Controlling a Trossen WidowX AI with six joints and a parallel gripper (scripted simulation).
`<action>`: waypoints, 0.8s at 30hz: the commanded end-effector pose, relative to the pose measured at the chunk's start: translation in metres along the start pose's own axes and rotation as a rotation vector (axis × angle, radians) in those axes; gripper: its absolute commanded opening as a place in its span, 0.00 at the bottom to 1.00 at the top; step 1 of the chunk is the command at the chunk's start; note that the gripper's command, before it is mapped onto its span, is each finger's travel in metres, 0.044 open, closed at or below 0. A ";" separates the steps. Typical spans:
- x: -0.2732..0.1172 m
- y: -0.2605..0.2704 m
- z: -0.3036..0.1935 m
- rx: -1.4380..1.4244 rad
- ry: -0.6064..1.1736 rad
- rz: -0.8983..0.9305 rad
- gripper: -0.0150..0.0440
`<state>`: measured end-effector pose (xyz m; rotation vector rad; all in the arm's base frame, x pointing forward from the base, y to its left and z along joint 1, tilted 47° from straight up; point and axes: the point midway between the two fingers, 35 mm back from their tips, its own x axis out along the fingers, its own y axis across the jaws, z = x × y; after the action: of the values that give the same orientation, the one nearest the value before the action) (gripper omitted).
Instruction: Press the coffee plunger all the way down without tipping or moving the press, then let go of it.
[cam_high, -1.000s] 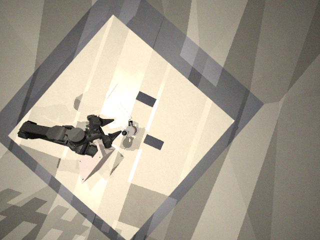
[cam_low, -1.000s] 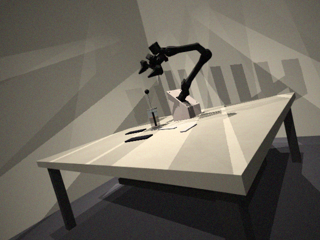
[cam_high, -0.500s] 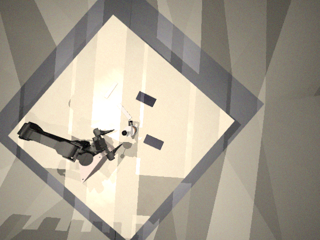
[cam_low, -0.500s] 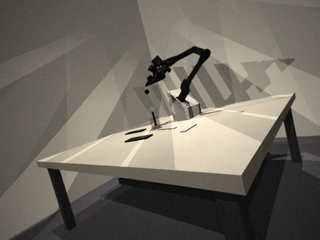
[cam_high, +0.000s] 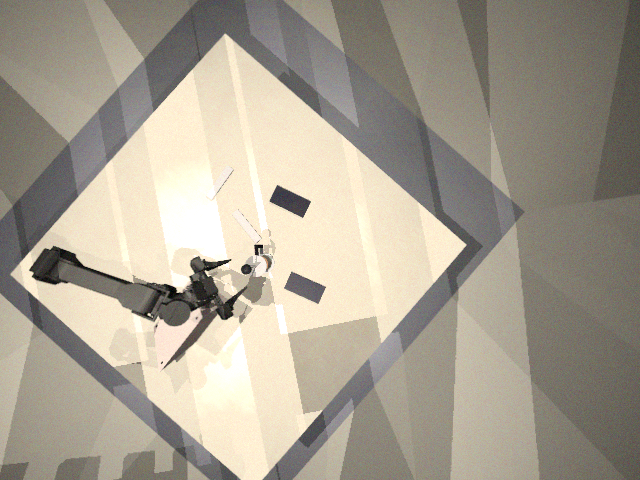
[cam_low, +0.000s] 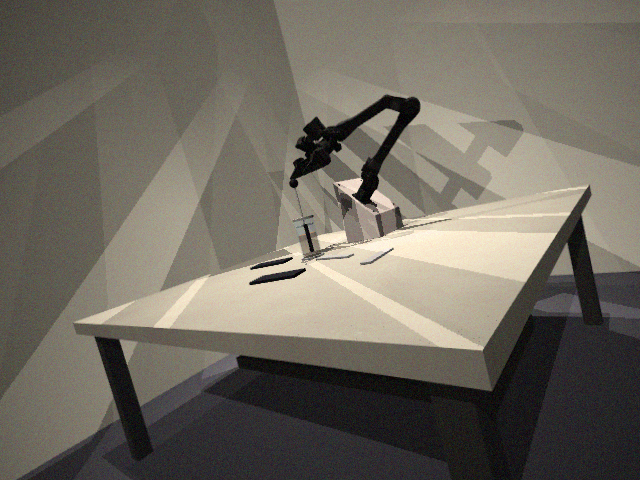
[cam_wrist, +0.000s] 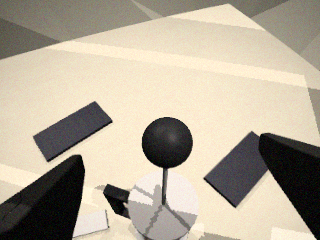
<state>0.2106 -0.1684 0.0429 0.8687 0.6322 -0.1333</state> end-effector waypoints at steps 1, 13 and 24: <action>0.007 -0.001 -0.003 0.011 0.007 -0.004 1.00; 0.026 0.000 -0.004 0.011 0.004 -0.002 1.00; 0.031 0.001 -0.004 0.011 0.003 0.000 0.73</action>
<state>0.2348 -0.1613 0.0256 0.8727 0.6300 -0.1290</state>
